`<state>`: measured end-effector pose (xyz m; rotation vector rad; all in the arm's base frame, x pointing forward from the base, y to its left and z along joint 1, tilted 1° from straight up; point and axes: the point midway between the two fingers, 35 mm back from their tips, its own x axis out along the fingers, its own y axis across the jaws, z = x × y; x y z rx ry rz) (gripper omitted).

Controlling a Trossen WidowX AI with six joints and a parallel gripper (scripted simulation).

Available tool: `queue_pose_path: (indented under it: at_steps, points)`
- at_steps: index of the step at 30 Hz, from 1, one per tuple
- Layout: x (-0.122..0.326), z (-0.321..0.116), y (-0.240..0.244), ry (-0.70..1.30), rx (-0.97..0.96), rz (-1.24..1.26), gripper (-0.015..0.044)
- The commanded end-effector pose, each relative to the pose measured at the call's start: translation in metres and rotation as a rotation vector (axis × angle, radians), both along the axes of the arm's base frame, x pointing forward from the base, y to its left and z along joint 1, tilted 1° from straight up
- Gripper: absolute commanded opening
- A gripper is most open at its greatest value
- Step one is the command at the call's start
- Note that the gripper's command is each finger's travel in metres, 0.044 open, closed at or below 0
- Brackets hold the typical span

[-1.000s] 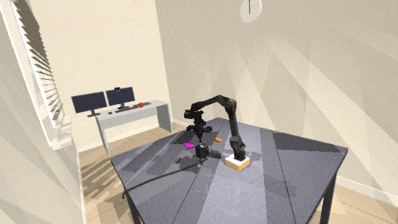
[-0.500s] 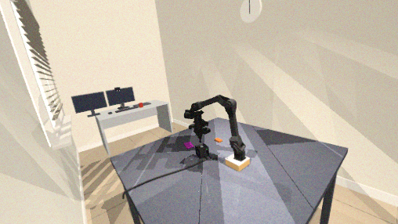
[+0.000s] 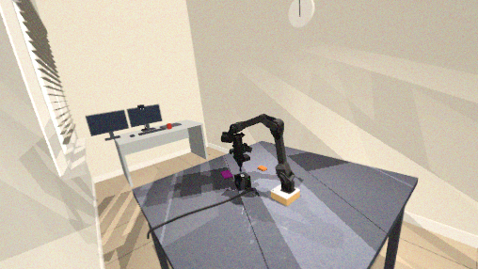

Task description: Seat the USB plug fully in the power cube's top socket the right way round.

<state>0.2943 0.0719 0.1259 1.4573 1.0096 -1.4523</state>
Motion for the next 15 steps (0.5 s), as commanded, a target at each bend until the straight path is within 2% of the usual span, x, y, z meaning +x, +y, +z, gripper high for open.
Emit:
queue_pose_path:
  at_steps: [1, 15]
  points:
    - [-0.0001, -0.0004, 0.0001, 0.001, 0.001, -0.012, 0.0000]
    - [-0.0001, -0.0010, -0.0004, 0.001, -0.003, -0.003, 0.0000]
